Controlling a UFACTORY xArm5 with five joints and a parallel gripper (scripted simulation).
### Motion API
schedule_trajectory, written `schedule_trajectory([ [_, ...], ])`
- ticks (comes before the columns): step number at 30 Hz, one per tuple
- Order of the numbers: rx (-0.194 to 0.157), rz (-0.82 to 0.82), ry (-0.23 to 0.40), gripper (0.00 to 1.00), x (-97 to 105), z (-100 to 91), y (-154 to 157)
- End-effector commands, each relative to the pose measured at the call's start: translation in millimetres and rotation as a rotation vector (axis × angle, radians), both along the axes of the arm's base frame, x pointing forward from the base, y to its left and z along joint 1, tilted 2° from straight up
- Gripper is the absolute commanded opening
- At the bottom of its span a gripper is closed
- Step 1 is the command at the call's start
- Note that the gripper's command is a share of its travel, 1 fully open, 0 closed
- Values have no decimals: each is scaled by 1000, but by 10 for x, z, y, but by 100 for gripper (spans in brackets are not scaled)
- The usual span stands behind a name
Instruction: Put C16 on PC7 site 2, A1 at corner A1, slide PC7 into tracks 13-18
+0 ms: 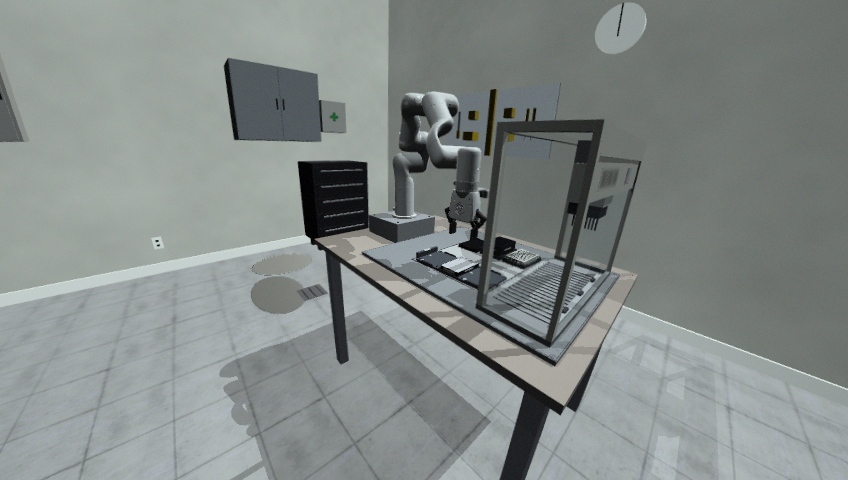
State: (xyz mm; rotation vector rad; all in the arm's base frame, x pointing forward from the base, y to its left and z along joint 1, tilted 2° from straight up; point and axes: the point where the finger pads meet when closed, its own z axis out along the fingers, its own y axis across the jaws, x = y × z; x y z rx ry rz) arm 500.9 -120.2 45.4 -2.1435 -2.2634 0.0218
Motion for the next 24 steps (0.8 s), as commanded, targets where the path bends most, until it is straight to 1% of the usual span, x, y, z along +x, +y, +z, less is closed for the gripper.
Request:
schedule_trajectory([
  [1,-1,0,-5,100,16,19,-4],
  [2,-1,0,-5,100,16,19,-4],
  [8,-3,-15,-4,100,-8,-14,294],
  [10,-3,-15,-4,100,-8,-14,294],
  [24,-6,-15,-3,100,-64,-91,987],
])
